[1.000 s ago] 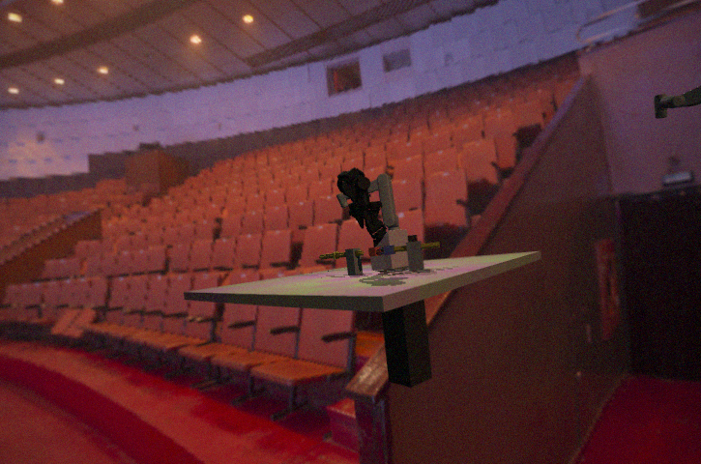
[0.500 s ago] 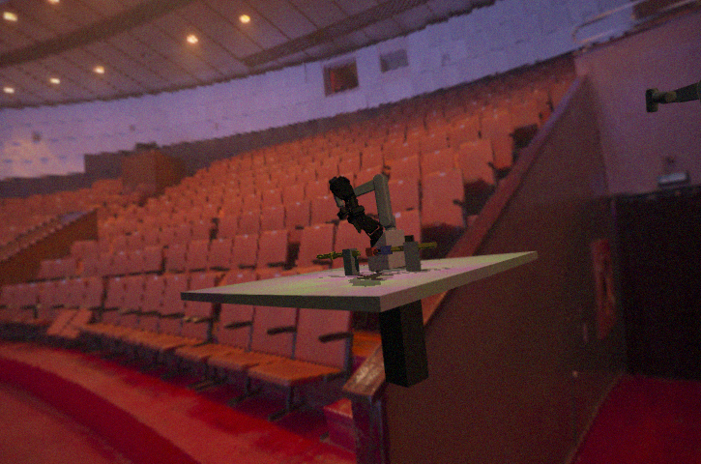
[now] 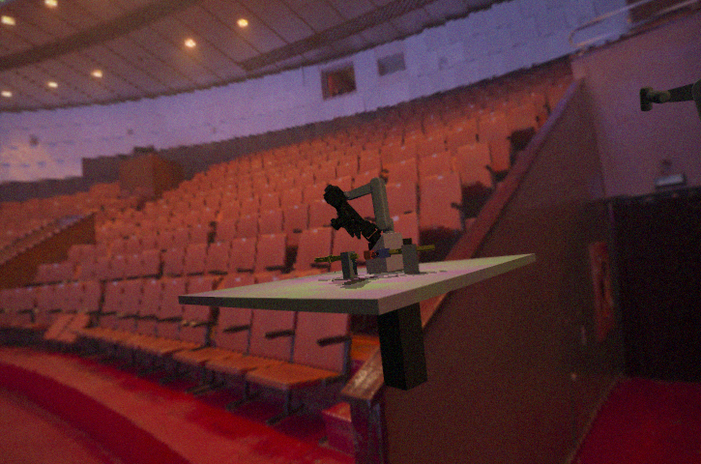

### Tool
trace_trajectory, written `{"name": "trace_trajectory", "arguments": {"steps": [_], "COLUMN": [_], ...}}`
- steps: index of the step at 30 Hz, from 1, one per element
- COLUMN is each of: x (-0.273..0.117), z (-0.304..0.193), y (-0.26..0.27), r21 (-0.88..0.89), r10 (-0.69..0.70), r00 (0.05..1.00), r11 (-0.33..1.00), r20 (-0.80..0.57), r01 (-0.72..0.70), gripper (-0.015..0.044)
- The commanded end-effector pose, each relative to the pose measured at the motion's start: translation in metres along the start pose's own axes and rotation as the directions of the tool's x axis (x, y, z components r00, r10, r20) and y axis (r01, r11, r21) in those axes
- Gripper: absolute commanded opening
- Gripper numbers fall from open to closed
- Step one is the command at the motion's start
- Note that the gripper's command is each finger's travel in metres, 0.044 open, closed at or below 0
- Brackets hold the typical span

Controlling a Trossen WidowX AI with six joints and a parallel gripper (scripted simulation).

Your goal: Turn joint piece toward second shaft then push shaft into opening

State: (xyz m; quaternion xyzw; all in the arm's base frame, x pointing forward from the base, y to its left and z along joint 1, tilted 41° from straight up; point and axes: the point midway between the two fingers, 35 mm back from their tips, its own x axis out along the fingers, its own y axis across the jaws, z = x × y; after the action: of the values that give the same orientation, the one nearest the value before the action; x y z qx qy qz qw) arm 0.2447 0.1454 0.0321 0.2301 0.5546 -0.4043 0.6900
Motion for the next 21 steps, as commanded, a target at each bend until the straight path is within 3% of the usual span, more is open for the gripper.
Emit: {"name": "trace_trajectory", "arguments": {"steps": [1,10,21], "x": [0.001,0.005,0.005], "z": [0.008,0.022,0.022], "y": [-0.006,-0.015,-0.015], "r21": [0.16,0.414,0.419], "r10": [0.04,0.111,0.112], "r00": [0.998,0.989,0.989], "r11": [0.987,0.908,0.906], "r20": [-0.041,-0.096,-0.097], "r01": [-0.033,-0.062,-0.062], "gripper": [0.044,0.044,0.044]}}
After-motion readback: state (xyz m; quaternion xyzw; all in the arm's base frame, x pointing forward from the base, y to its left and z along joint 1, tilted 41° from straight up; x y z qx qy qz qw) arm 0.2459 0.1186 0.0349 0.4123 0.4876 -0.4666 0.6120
